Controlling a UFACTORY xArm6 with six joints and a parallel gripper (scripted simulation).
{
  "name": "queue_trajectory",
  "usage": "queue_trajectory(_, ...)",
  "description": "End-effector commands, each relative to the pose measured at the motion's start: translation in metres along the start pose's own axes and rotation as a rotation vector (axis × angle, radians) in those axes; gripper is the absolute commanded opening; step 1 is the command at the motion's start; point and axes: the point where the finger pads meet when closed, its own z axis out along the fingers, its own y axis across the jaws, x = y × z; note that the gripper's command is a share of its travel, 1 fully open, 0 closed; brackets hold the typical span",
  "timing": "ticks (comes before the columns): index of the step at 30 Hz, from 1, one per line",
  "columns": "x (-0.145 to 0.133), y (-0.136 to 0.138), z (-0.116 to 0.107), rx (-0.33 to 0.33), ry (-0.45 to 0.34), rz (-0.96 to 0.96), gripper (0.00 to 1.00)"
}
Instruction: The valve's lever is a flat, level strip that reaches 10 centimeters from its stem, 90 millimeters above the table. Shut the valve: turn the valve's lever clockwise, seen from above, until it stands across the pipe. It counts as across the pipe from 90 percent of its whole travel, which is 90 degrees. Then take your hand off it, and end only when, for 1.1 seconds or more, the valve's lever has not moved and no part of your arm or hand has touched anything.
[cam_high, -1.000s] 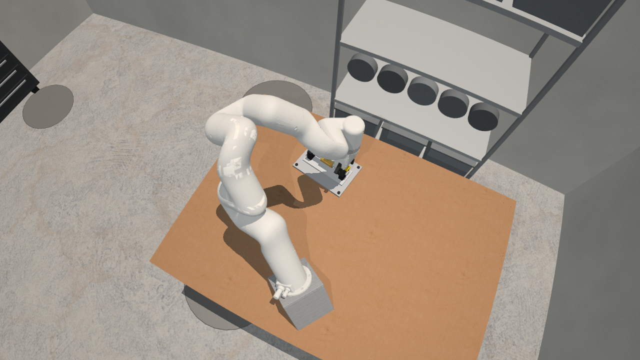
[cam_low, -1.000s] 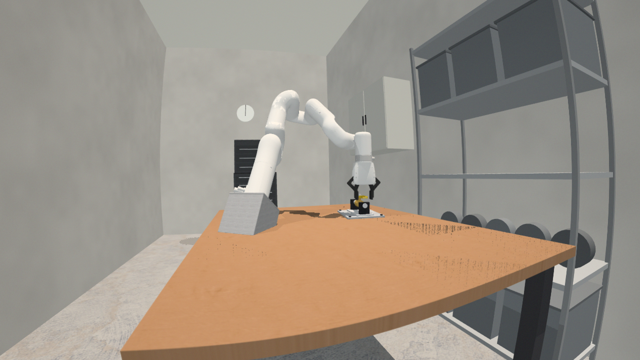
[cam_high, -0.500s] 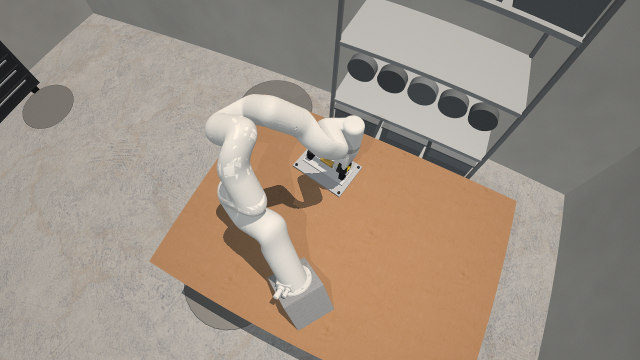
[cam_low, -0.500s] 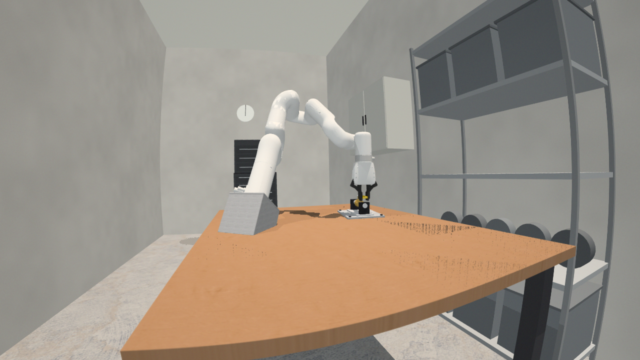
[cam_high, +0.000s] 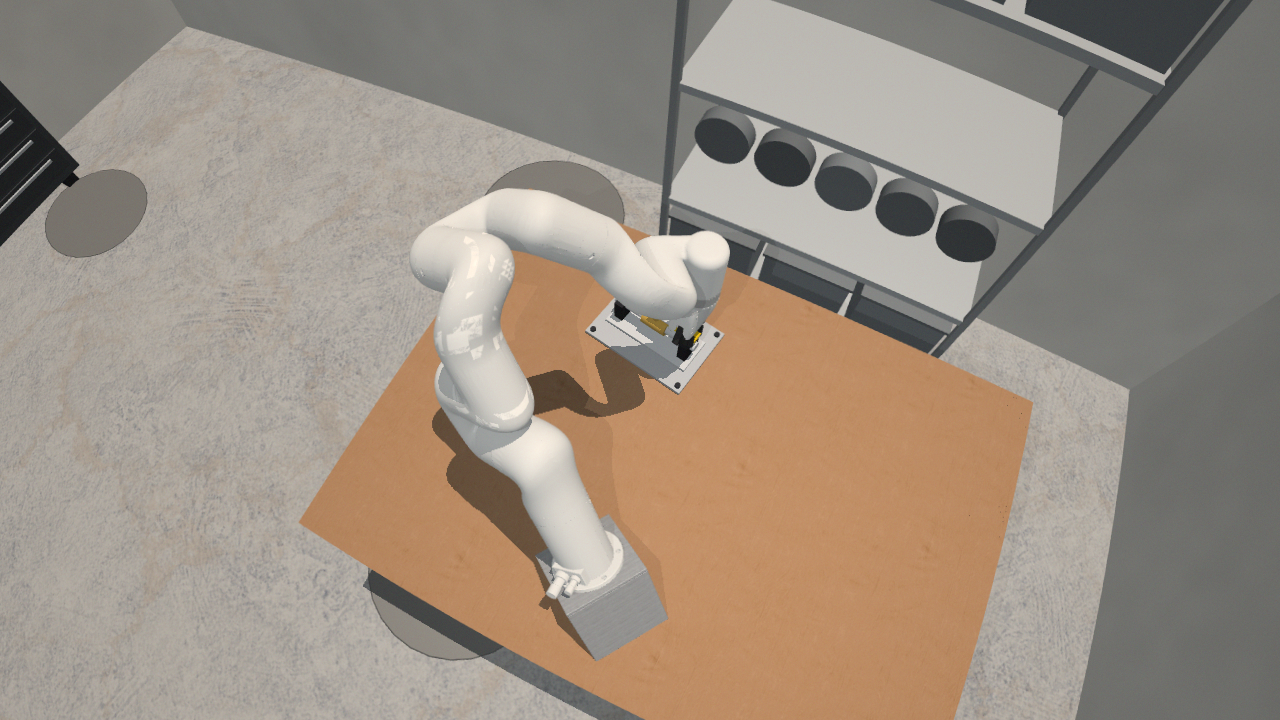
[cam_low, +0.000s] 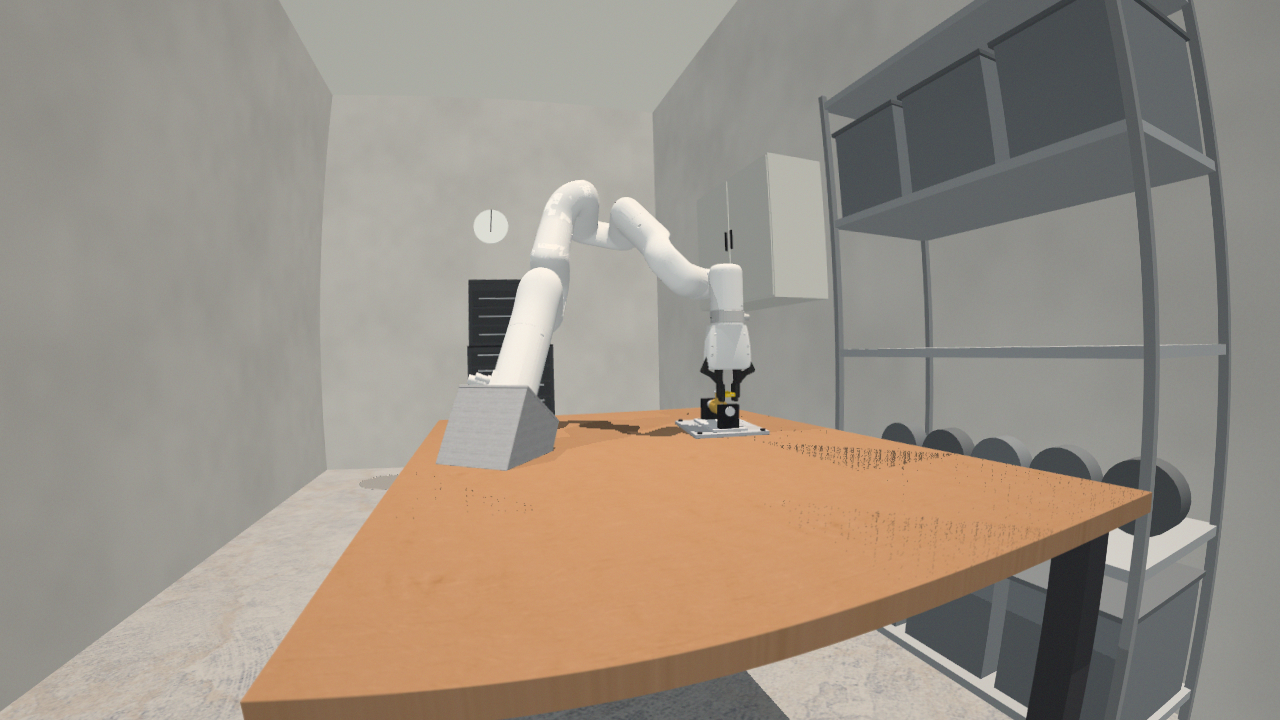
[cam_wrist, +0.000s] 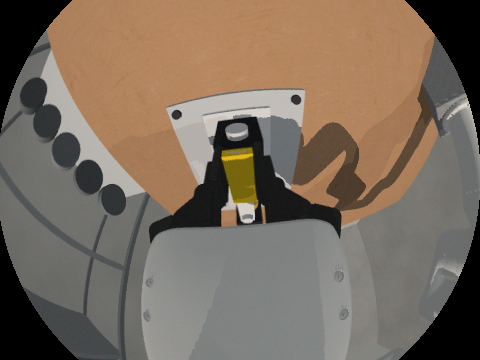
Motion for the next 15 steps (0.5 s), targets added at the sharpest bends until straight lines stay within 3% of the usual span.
queue_trajectory(1, -0.0002, -0.0013, -0.0011, 0.003, 0.000, -0.001, 0.00)
queue_trajectory(15, -0.0003, -0.0008, -0.0011, 0.003, 0.000, 0.005, 0.00)
